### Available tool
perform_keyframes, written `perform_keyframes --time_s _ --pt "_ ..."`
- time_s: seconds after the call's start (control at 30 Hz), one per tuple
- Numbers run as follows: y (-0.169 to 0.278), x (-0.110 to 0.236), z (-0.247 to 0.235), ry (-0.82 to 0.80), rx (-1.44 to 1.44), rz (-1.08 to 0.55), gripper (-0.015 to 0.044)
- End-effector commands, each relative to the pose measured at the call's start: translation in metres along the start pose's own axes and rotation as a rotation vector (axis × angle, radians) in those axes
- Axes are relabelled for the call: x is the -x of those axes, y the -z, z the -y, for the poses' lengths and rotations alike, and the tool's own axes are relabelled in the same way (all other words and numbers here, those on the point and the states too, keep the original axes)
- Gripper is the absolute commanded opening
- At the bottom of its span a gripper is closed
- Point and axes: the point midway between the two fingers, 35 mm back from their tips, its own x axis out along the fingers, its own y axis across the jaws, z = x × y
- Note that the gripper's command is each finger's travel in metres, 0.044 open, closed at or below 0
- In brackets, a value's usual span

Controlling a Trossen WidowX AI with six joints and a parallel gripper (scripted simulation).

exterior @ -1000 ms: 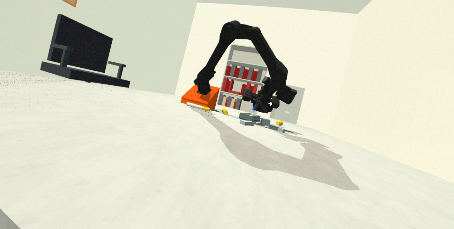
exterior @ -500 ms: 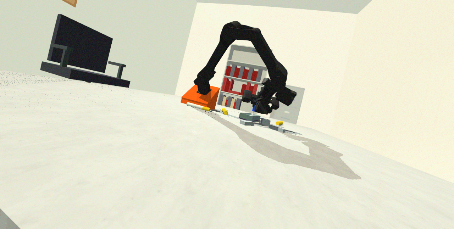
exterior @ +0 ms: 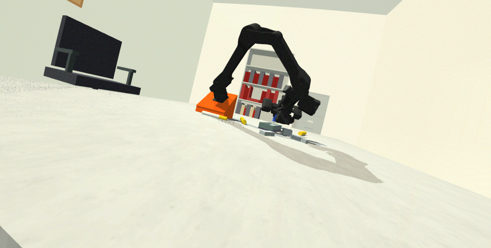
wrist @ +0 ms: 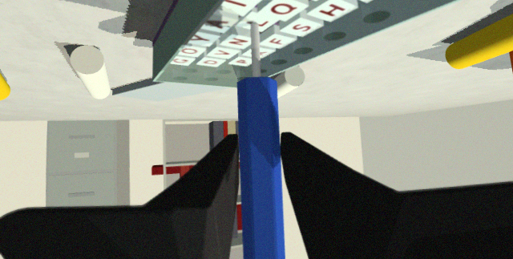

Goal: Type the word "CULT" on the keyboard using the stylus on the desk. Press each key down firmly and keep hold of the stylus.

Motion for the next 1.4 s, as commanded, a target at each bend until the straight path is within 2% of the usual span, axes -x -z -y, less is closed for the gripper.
perform_keyframes --time_s 0.0,0.33,0.7,0.8,0.9,1.17,1.37 --pt "0.0 0.0 0.0 0.0 0.005 0.003 0.0081" --pt "0.031 0.018 0.0 -0.001 0.006 0.002 0.0081" --pt "0.03 0.017 0.0 0.0 0.011 0.006 0.0085" --pt "0.03 0.017 0.0 0.0 0.011 0.006 0.0065" --pt "0.028 0.021 0.004 0.0 0.01 0.006 0.0" --pt "0.019 0.044 0.037 0.001 0.005 0.004 0.0" --pt "0.018 0.046 0.04 0.001 0.005 0.004 0.0"
